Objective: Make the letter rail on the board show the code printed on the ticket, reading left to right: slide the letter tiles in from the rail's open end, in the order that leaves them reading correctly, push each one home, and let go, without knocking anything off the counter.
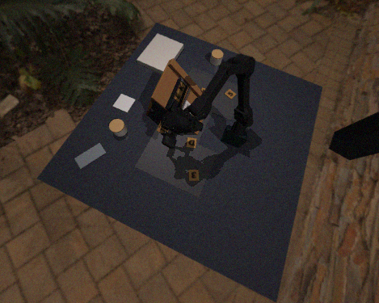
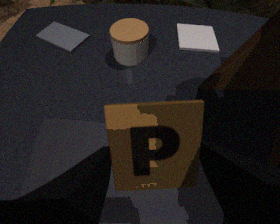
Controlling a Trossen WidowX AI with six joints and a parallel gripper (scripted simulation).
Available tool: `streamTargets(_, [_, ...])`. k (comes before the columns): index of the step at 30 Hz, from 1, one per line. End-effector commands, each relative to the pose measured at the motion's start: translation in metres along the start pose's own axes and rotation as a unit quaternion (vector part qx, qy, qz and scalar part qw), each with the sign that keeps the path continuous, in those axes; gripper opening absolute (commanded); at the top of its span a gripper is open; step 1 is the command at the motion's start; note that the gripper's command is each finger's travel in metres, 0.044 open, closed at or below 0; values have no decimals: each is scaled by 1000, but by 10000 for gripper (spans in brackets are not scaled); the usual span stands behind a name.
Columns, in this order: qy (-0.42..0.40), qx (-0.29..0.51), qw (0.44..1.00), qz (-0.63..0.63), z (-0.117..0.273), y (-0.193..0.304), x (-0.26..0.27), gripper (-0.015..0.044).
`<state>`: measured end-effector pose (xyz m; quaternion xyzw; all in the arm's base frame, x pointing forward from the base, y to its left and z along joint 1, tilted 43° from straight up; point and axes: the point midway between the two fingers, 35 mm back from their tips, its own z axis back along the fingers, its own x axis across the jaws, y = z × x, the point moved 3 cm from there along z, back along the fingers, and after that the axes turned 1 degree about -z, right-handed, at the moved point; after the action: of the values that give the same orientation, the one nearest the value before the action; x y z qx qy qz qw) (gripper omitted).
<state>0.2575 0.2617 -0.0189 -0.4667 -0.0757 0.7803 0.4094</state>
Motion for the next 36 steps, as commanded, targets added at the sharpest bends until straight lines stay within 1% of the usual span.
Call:
streamTargets(1, [3, -13, 1000, -14, 4, -2, -3, 0])
streamTargets(36, [4, -13, 1000, -13, 4, -1, -15, 0])
